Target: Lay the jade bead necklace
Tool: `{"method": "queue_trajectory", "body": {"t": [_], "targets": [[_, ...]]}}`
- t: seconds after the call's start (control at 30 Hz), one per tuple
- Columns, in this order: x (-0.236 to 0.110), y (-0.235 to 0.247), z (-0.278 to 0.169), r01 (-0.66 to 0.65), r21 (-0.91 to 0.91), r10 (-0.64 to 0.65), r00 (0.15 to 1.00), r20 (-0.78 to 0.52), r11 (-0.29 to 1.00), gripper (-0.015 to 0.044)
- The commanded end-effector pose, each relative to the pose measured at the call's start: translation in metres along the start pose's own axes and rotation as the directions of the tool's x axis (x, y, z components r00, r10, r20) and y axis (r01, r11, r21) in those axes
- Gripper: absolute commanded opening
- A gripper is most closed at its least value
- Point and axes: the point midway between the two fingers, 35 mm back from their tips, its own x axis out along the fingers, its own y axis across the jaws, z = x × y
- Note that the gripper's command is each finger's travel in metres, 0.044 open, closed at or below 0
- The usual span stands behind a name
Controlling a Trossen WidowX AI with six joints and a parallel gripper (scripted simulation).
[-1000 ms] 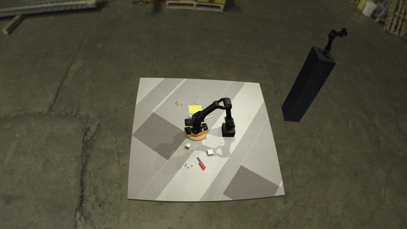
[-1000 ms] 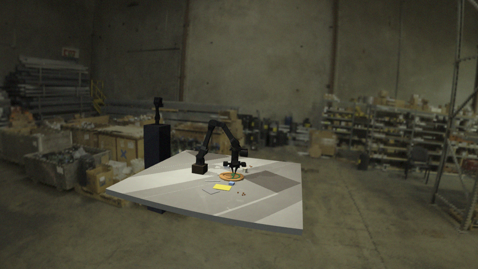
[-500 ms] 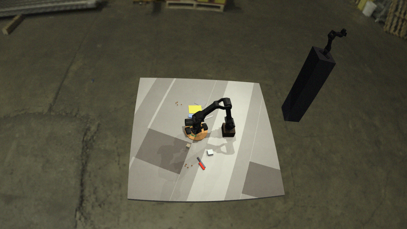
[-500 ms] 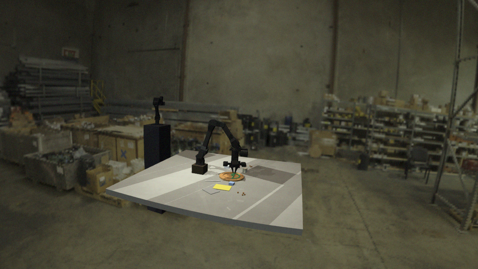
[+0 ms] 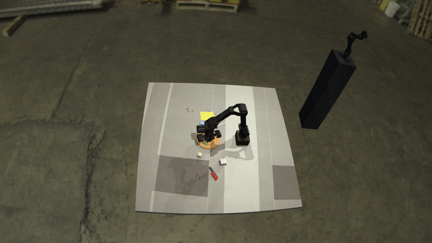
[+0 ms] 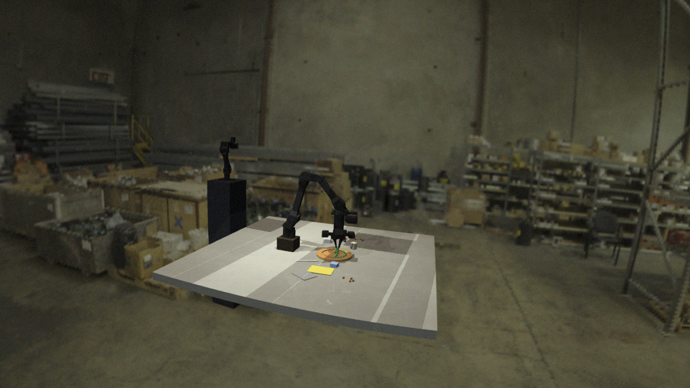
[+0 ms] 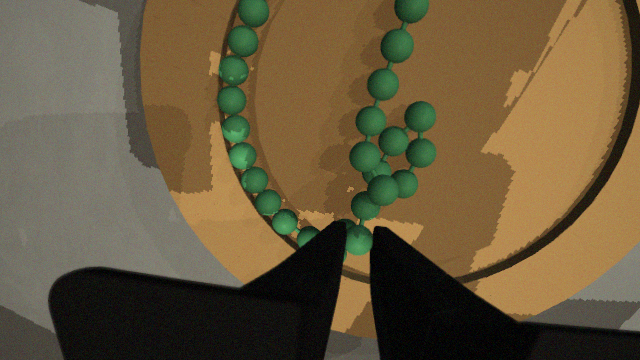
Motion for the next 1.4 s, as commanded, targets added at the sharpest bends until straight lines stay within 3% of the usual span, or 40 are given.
{"method": "queue_trajectory", "body": {"t": [0.0,1.37], "targets": [[0.0,-0.006,-0.01,0.003,-0.002,-0.003,1.0,-0.001,1.0,0.0],[0.015,-0.015,-0.025,0.004,-0.002,-0.004,1.0,-0.003,1.0,0.0]]}}
